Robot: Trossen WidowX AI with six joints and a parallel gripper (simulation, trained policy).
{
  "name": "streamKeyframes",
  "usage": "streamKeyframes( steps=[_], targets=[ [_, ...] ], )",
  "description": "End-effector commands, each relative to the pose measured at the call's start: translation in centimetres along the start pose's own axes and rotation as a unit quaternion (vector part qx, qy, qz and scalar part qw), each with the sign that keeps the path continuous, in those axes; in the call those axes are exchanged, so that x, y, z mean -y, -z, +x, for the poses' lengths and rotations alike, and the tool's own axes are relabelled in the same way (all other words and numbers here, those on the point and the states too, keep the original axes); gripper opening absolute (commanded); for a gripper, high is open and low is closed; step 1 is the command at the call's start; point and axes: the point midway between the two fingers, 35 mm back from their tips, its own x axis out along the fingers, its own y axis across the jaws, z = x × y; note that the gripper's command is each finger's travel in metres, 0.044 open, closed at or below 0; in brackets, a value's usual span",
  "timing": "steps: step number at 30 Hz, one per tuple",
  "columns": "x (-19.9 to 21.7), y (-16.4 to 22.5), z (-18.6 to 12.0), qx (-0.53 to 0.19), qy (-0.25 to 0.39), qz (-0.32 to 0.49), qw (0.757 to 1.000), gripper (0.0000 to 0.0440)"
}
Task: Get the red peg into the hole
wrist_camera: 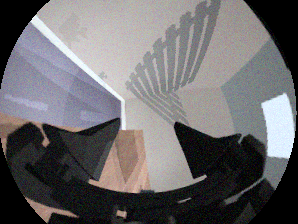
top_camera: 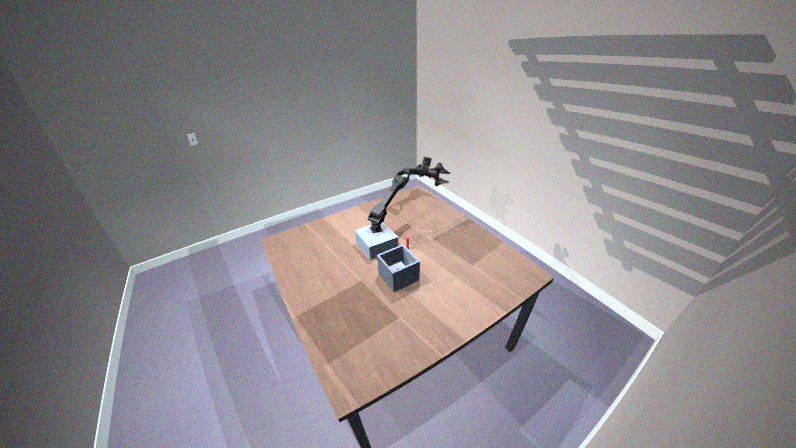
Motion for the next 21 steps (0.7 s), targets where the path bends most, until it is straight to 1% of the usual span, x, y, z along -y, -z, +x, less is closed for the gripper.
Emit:
streamKeyframes(
  steps=[1, 3, 7, 11, 16, 21],
  targets=[
    [0.1, 0.2, 0.6, 0.0, -0.004, 0.01, 1.0, 0.0418],
    [0.5, 1.1, 2.1, -0.002, -0.015, 0.042, 0.999, 0.0433],
    [2.1, 3.6, 5.7, -0.02, -0.034, 0.109, 0.993, 0.0437],
    [3.7, 6.9, 9.1, -0.047, -0.053, 0.173, 0.982, 0.0439],
    [5.6, 11.1, 12.3, -0.086, -0.073, 0.25, 0.962, 0.044],
    [7.4, 15.3, 14.7, -0.129, -0.083, 0.324, 0.933, 0.044]
  ],
)
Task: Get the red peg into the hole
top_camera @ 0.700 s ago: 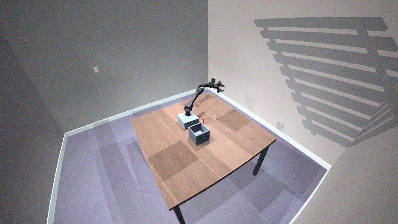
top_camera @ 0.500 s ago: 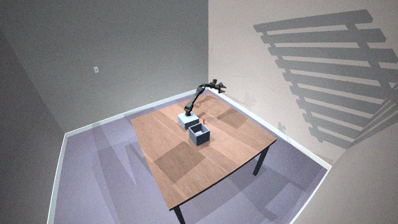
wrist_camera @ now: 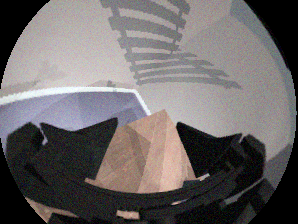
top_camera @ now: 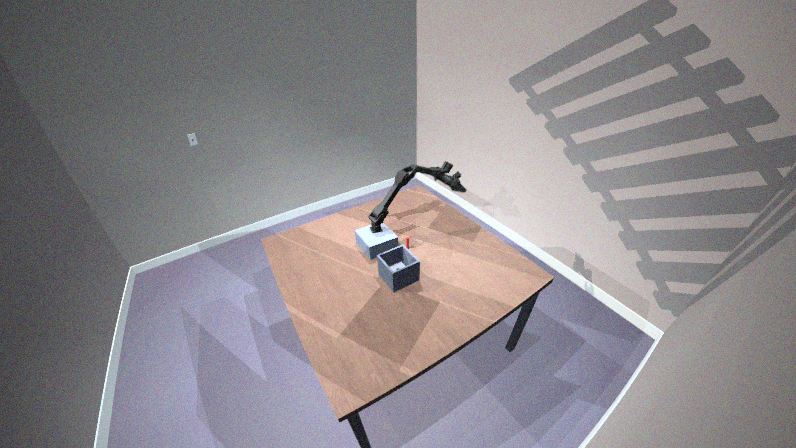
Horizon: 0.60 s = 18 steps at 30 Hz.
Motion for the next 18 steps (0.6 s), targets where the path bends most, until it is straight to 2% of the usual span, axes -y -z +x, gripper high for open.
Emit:
streamKeyframes(
  steps=[1, 9, 18],
  targets=[
    [1.8, 1.3, 1.2, -0.025, -0.007, 0.041, 0.999, 0.044],
    [8.1, 4.9, 4.1, -0.095, 0.002, 0.165, 0.982, 0.044],
    [15.1, 9.9, 5.7, -0.178, 0.033, 0.293, 0.939, 0.044]
  ],
)
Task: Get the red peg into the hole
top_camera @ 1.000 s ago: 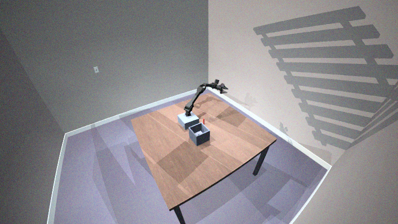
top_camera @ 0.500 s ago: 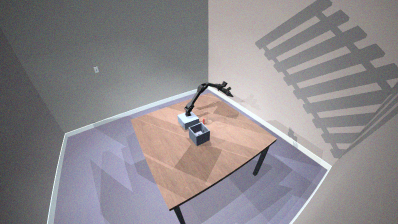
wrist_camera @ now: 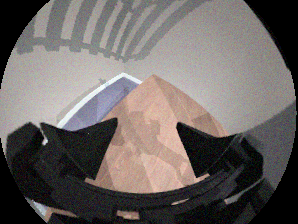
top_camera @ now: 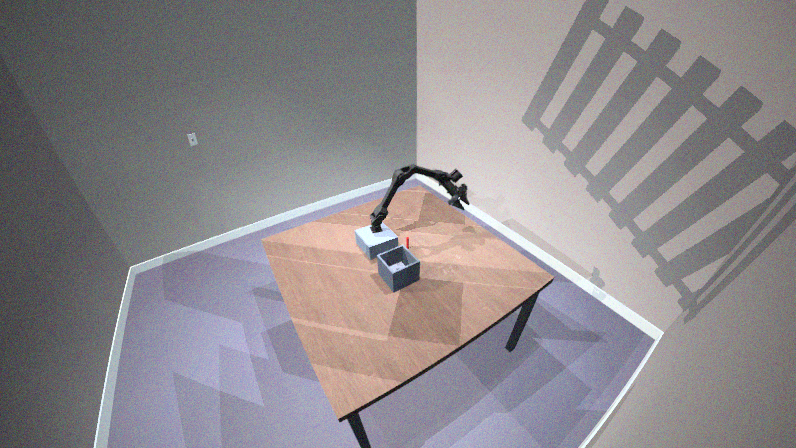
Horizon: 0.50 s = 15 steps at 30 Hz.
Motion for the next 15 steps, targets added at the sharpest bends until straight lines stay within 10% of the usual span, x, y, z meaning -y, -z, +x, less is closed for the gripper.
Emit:
streamKeyframes(
  steps=[1, 15],
  targets=[
    [2.5, 0.4, 0.6, -0.027, 0.012, 0.04, 0.999, 0.044],
    [13.8, 3.7, 1.7, -0.141, 0.093, 0.243, 0.955, 0.044]
  ],
)
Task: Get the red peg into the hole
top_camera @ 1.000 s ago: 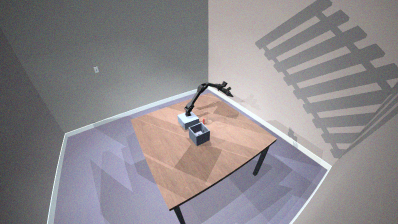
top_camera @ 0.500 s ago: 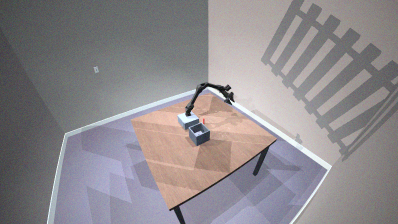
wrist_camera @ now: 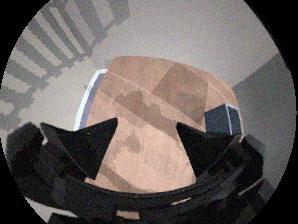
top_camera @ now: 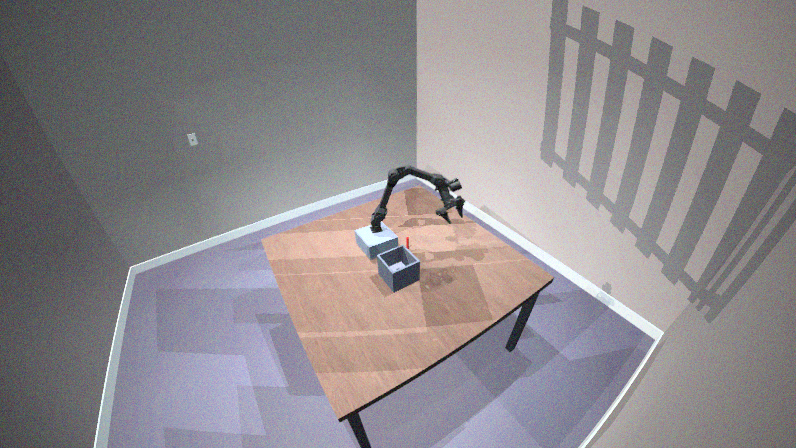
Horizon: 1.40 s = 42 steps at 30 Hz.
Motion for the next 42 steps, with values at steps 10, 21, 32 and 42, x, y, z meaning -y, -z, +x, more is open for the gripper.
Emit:
streamKeyframes(
  steps=[10, 21, 32, 42],
  targets=[
    [8.3, 1.5, 0.5, -0.094, 0.072, 0.172, 0.978, 0.044],
    [14.3, 5.0, -0.7, -0.171, 0.142, 0.326, 0.919, 0.044],
    [18.9, 9.7, -2.5, -0.227, 0.222, 0.434, 0.843, 0.044],
    [21.5, 13.5, -3.2, -0.25, 0.283, 0.472, 0.797, 0.044]
  ],
)
